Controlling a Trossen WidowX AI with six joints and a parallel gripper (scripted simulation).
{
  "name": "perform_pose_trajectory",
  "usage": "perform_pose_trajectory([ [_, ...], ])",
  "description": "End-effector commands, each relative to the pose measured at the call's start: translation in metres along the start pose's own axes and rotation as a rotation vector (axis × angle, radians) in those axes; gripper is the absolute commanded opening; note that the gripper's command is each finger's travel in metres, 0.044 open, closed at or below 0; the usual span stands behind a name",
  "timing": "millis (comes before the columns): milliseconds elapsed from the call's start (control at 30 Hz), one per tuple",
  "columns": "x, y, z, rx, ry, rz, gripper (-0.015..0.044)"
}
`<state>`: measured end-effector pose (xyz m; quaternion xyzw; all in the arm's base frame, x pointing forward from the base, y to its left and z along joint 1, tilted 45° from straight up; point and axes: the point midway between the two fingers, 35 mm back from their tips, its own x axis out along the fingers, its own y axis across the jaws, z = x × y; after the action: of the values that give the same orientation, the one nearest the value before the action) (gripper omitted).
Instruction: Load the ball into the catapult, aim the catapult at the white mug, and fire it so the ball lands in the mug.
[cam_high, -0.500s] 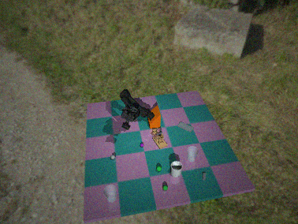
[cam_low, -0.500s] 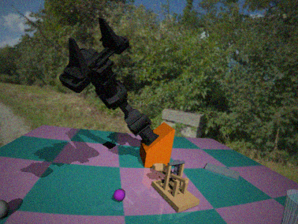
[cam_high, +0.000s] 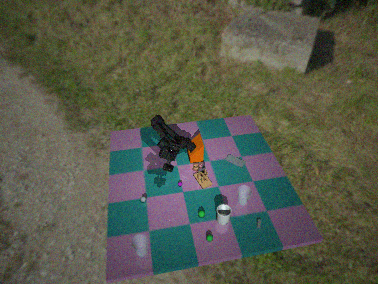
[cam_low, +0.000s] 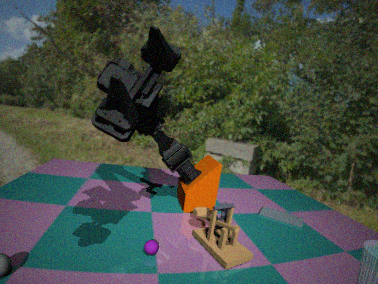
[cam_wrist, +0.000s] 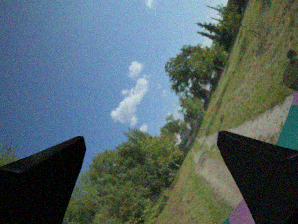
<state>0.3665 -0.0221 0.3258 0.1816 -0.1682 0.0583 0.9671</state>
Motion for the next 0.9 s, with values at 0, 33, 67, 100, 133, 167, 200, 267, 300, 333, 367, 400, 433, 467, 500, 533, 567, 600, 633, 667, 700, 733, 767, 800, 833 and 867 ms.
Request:
perform_pose_trajectory([
  [0,0.011,-0.010,-0.029,0.035,0.108,-0.065,0.0440],
  [33,0.013,-0.012,-0.036,0.042,0.134,-0.081,0.0440],
  [67,0.014,-0.014,-0.043,0.048,0.161,-0.097,0.0440],
  [100,0.015,-0.016,-0.050,0.054,0.188,-0.113,0.0440],
  [133,0.017,-0.018,-0.058,0.059,0.215,-0.128,0.0440],
  [167,0.018,-0.020,-0.065,0.062,0.241,-0.144,0.0440],
  [200,0.018,-0.022,-0.072,0.065,0.268,-0.160,0.0440],
  [267,0.020,-0.025,-0.086,0.069,0.322,-0.192,0.0440],
  [300,0.020,-0.027,-0.093,0.070,0.349,-0.208,0.0440],
  [333,0.020,-0.028,-0.100,0.071,0.376,-0.223,0.0440],
  [367,0.020,-0.030,-0.107,0.071,0.403,-0.239,0.0440],
  [400,0.019,-0.031,-0.114,0.070,0.430,-0.254,0.0440],
  [433,0.019,-0.033,-0.121,0.069,0.457,-0.270,0.0440],
  [467,0.018,-0.034,-0.128,0.068,0.484,-0.285,0.0440],
  [500,0.017,-0.035,-0.135,0.066,0.512,-0.300,0.0440],
  [533,0.015,-0.036,-0.142,0.063,0.539,-0.315,0.0440],
  [567,0.014,-0.037,-0.148,0.060,0.566,-0.330,0.0440],
  [600,0.012,-0.038,-0.155,0.056,0.594,-0.345,0.0440],
  [633,0.011,-0.039,-0.161,0.052,0.621,-0.360,0.0440],
  [667,0.009,-0.040,-0.168,0.047,0.648,-0.375,0.0440],
  [700,0.007,-0.041,-0.174,0.042,0.676,-0.389,0.0440],
  [733,0.004,-0.042,-0.180,0.036,0.703,-0.404,0.0440],
  [767,0.002,-0.043,-0.186,0.030,0.730,-0.418,0.0440],
  [800,-0.001,-0.044,-0.192,0.023,0.758,-0.432,0.0440],
  [833,-0.004,-0.045,-0.198,0.014,0.785,-0.446,0.0440],
  [867,-0.007,-0.046,-0.203,0.006,0.811,-0.461,0.0440],
])
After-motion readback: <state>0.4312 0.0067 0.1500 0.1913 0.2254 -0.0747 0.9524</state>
